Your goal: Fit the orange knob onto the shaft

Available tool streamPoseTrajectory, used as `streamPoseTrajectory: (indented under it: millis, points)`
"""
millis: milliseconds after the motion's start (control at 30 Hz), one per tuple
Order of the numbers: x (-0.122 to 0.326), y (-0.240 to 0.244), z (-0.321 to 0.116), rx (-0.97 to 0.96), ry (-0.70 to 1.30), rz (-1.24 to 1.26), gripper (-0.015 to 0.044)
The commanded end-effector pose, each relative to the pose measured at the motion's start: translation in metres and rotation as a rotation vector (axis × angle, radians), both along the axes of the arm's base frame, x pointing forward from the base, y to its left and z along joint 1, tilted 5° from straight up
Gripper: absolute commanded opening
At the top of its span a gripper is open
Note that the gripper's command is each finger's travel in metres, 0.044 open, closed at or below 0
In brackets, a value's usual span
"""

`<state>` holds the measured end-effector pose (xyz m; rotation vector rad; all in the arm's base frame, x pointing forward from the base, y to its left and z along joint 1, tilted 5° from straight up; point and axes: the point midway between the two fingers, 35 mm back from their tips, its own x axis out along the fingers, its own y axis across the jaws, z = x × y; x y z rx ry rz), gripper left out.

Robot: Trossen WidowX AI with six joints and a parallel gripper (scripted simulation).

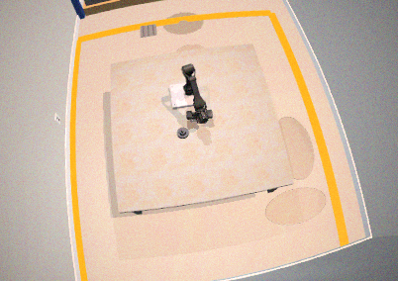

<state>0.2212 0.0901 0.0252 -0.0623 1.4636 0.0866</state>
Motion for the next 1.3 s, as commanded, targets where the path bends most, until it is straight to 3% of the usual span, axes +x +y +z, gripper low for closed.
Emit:
streamPoseTrajectory:
  millis: [0,67,800,1267]
  points:
    - [0.002,0.001,0.007,-0.002,-0.003,0.003,0.0032]
    - [0.004,0.003,0.018,-0.002,-0.004,0.003,0.0]
    - [-0.009,0.007,0.137,-0.001,-0.004,0.003,0.0]
    - [0.007,-0.002,0.137,-0.002,-0.004,0.003,0.0]
